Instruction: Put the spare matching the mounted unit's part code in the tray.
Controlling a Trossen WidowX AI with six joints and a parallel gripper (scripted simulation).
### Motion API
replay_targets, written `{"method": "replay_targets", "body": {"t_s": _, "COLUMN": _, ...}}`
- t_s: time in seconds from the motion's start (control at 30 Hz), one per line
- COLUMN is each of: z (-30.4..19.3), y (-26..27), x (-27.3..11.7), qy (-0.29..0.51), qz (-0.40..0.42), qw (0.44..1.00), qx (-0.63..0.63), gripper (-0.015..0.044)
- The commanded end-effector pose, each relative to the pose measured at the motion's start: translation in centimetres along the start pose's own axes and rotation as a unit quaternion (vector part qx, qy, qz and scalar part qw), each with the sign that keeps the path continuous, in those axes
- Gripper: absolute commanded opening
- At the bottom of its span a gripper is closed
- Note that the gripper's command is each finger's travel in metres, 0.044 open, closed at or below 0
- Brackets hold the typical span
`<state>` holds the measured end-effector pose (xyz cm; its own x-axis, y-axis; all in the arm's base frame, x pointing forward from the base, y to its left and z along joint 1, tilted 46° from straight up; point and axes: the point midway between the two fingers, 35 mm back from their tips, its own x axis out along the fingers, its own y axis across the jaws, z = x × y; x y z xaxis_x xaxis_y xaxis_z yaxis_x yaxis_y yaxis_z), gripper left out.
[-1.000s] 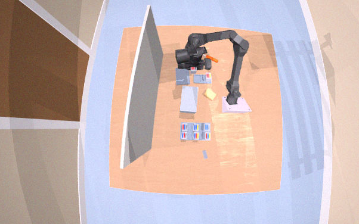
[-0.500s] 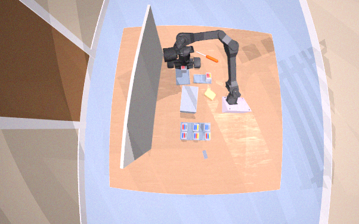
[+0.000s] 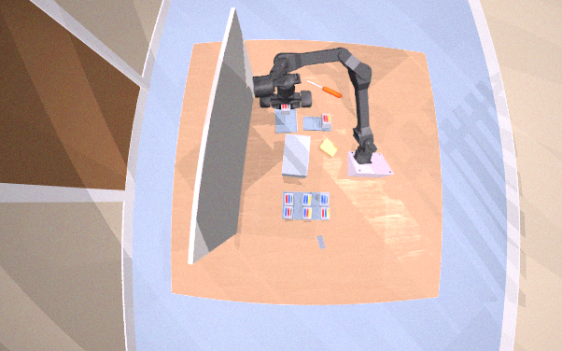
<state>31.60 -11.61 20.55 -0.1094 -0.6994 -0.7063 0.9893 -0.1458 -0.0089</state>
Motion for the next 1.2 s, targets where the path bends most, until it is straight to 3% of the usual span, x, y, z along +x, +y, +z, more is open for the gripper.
{"method": "replay_targets", "body": {"t_s": 0.0, "z": 0.0, "y": 0.1, "x": 0.3, "qy": -0.002, "qz": 0.000, "qw": 1.000, "qx": -0.002, "gripper": 0.0000}}
{"method": "replay_targets", "body": {"t_s": 1.17, "z": 0.0, "y": 0.4, "x": 2.9, "qy": -0.001, "qz": 0.000, "qw": 1.000, "qx": -0.001, "gripper": 0.0000}}
